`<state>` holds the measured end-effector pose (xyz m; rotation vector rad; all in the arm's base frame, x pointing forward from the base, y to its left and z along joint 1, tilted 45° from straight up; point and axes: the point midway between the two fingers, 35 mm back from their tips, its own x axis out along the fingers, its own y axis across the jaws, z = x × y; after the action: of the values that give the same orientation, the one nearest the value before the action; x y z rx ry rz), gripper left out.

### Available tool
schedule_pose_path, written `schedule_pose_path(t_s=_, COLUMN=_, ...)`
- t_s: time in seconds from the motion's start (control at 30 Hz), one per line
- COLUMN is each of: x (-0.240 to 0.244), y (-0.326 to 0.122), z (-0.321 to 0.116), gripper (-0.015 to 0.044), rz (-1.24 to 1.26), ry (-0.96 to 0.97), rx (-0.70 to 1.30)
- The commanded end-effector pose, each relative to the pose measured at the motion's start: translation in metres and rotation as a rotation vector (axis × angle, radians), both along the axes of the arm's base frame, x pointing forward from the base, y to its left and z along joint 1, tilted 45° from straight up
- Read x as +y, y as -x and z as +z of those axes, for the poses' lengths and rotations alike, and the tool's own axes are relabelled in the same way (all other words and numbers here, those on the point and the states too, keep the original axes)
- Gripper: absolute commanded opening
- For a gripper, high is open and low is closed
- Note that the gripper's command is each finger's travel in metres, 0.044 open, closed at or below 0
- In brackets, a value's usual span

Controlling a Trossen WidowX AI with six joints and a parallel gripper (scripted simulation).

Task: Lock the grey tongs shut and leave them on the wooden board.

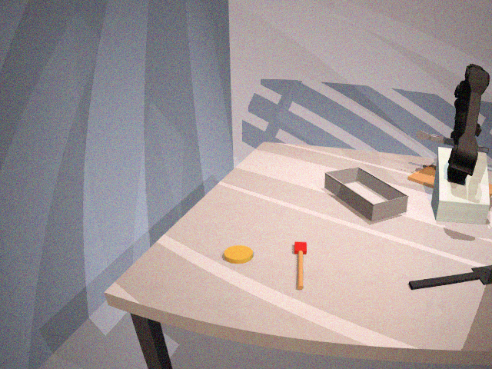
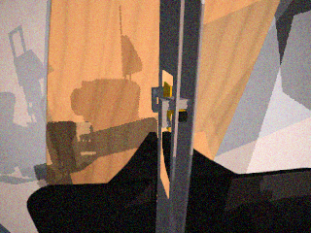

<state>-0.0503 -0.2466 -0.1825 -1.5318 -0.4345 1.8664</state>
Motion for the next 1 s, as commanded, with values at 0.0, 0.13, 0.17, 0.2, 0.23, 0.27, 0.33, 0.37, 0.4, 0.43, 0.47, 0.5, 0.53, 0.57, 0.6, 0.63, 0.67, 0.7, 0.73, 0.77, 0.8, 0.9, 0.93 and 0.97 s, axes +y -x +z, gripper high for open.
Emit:
schedule_pose_path(t_s=0.0, x=0.004, y=0.001, z=-0.005, gripper=-0.015, rz=0.005, ry=0.0, rx=0.0)
schedule_pose_path(t_s=0.13, x=0.008, y=0.002, z=-0.01, gripper=-0.015, rz=0.005, ry=0.0, rx=0.0)
schedule_pose_path(t_s=0.17, x=0.009, y=0.002, z=-0.011, gripper=-0.015, rz=0.005, ry=0.0, rx=0.0)
schedule_pose_path(t_s=0.2, x=0.01, y=0.002, z=-0.013, gripper=-0.015, rz=0.005, ry=0.0, rx=0.0)
schedule_pose_path(t_s=0.23, x=0.011, y=0.002, z=-0.014, gripper=-0.015, rz=0.005, ry=0.0, rx=0.0)
schedule_pose_path(t_s=0.27, x=0.012, y=0.003, z=-0.015, gripper=-0.015, rz=0.005, ry=0.0, rx=0.0)
schedule_pose_path(t_s=0.33, x=0.014, y=0.003, z=-0.018, gripper=-0.015, rz=0.005, ry=0.0, rx=0.0)
schedule_pose_path(t_s=0.37, x=0.016, y=0.003, z=-0.019, gripper=-0.015, rz=0.005, ry=0.0, rx=0.001)
schedule_pose_path(t_s=0.4, x=0.017, y=0.003, z=-0.02, gripper=-0.015, rz=0.005, ry=0.0, rx=0.001)
schedule_pose_path(t_s=0.43, x=0.018, y=0.003, z=-0.021, gripper=-0.015, rz=0.005, ry=0.0, rx=0.001)
schedule_pose_path(t_s=0.47, x=0.019, y=0.004, z=-0.023, gripper=-0.015, rz=0.005, ry=0.0, rx=0.001)
schedule_pose_path(t_s=0.5, x=0.02, y=0.004, z=-0.024, gripper=-0.015, rz=0.005, ry=0.0, rx=0.001)
schedule_pose_path(t_s=0.53, x=0.021, y=0.004, z=-0.025, gripper=-0.015, rz=0.005, ry=0.0, rx=0.001)
schedule_pose_path(t_s=0.57, x=0.022, y=0.004, z=-0.026, gripper=-0.015, rz=0.005, ry=0.0, rx=0.001)
schedule_pose_path(t_s=0.6, x=0.023, y=0.004, z=-0.027, gripper=-0.015, rz=0.005, ry=0.0, rx=0.001)
schedule_pose_path(t_s=0.63, x=0.025, y=0.004, z=-0.029, gripper=-0.015, rz=0.005, ry=0.0, rx=0.001)
schedule_pose_path(t_s=0.67, x=0.026, y=0.004, z=-0.03, gripper=-0.015, rz=0.005, ry=0.0, rx=0.001)
schedule_pose_path(t_s=0.7, x=0.027, y=0.005, z=-0.031, gripper=-0.015, rz=0.005, ry=0.0, rx=0.001)
schedule_pose_path(t_s=0.73, x=0.028, y=0.005, z=-0.032, gripper=-0.015, rz=0.005, ry=0.0, rx=0.001)
schedule_pose_path(t_s=0.77, x=0.029, y=0.005, z=-0.033, gripper=-0.015, rz=0.005, ry=0.0, rx=0.001)
schedule_pose_path(t_s=0.8, x=0.03, y=0.005, z=-0.034, gripper=-0.015, rz=0.005, ry=0.0, rx=0.001)
schedule_pose_path(t_s=0.9, x=0.034, y=0.005, z=-0.038, gripper=-0.015, rz=0.005, ry=0.0, rx=0.001)
schedule_pose_path(t_s=0.93, x=0.035, y=0.005, z=-0.039, gripper=-0.015, rz=0.005, ry=0.0, rx=0.001)
schedule_pose_path(t_s=0.97, x=0.036, y=0.006, z=-0.04, gripper=-0.015, rz=0.005, ry=0.0, rx=0.001)
